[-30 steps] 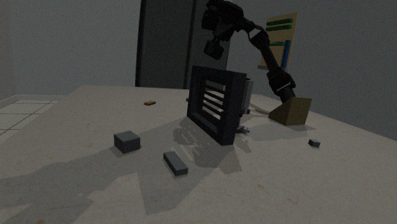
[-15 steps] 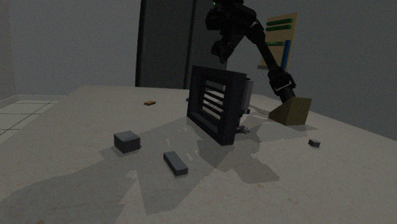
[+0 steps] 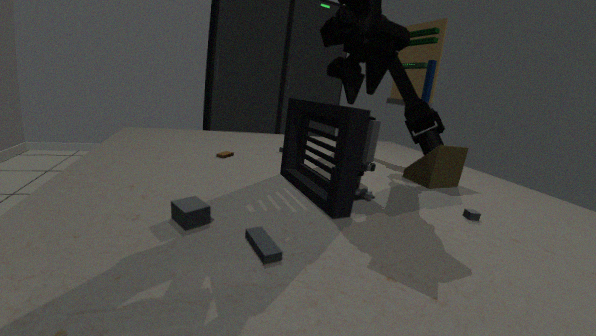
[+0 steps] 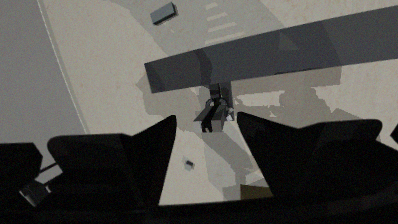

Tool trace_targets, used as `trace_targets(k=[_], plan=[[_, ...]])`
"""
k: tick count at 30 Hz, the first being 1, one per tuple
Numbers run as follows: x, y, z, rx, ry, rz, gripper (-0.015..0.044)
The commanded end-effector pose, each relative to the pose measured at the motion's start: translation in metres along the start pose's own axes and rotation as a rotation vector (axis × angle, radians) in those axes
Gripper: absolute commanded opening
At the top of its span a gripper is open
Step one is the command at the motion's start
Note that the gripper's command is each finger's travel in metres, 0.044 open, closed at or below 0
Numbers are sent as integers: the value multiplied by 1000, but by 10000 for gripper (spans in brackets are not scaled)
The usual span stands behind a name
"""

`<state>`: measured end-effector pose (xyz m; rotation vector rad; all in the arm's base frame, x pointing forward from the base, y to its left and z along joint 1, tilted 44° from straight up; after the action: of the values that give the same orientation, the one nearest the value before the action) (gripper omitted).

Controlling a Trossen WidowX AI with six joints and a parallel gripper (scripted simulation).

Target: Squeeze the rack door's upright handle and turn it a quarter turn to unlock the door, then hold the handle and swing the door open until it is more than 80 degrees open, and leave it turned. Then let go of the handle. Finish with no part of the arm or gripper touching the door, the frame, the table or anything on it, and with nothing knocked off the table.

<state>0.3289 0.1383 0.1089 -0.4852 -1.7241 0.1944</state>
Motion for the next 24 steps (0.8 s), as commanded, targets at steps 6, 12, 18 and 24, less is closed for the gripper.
trace_targets(k=[6,12,18,24], plan=[[-7,17,12,84,66,188,292],[-10,26,19,136,95,303,292],[-11,28,20,148,100,329,292],[-18,26,20,148,100,329,292]])
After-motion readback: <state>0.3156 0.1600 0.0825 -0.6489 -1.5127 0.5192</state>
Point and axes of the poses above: the point midway between the two fingers, 35 mm back from their tips, its own x axis back along the fingers, its own y axis across the jaws, z = x × y, the point moved 4 cm from there along x, back along the fingers, and after that the axes turned 4 degrees about -x, right-handed, at the moved point
